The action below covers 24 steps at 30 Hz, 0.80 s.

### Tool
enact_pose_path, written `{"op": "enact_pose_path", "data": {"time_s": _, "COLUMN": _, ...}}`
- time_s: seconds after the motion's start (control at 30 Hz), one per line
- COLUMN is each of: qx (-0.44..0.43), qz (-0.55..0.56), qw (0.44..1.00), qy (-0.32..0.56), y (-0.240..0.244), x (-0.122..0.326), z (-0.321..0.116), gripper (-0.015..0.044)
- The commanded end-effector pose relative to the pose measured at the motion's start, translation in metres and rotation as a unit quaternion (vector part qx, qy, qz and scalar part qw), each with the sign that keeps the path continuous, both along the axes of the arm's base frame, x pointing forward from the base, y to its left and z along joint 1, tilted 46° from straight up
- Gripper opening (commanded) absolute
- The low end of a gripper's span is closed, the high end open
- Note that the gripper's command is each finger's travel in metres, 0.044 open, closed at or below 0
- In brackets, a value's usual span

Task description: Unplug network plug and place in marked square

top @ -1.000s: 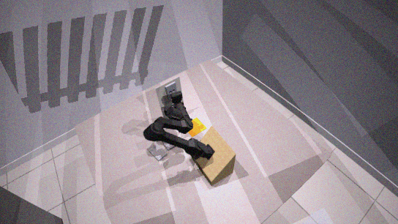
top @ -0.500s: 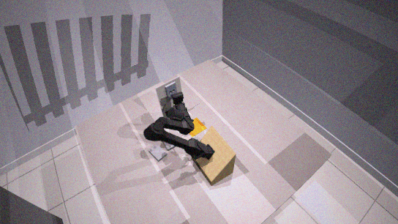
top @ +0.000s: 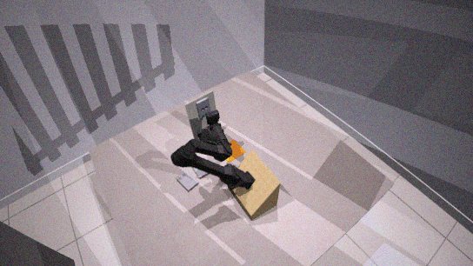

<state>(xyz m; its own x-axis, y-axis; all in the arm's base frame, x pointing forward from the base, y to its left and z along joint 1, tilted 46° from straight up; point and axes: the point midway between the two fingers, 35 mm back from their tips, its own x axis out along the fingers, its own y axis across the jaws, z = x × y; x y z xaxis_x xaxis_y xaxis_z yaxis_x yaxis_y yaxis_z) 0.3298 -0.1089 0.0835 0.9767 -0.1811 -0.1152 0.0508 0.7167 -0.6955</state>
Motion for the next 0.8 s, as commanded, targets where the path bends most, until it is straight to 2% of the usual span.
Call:
{"op": "enact_pose_path", "data": {"time_s": 0.0, "qx": -0.003, "qz": 0.001, "qw": 1.000, "qy": -0.001, "y": 0.000, "x": -0.004, "z": 0.001, "gripper": 0.0000}}
{"op": "enact_pose_path", "data": {"time_s": 0.77, "qx": 0.000, "qz": 0.000, "qw": 1.000, "qy": 0.003, "y": -0.006, "x": -0.014, "z": 0.002, "gripper": 0.0000}}
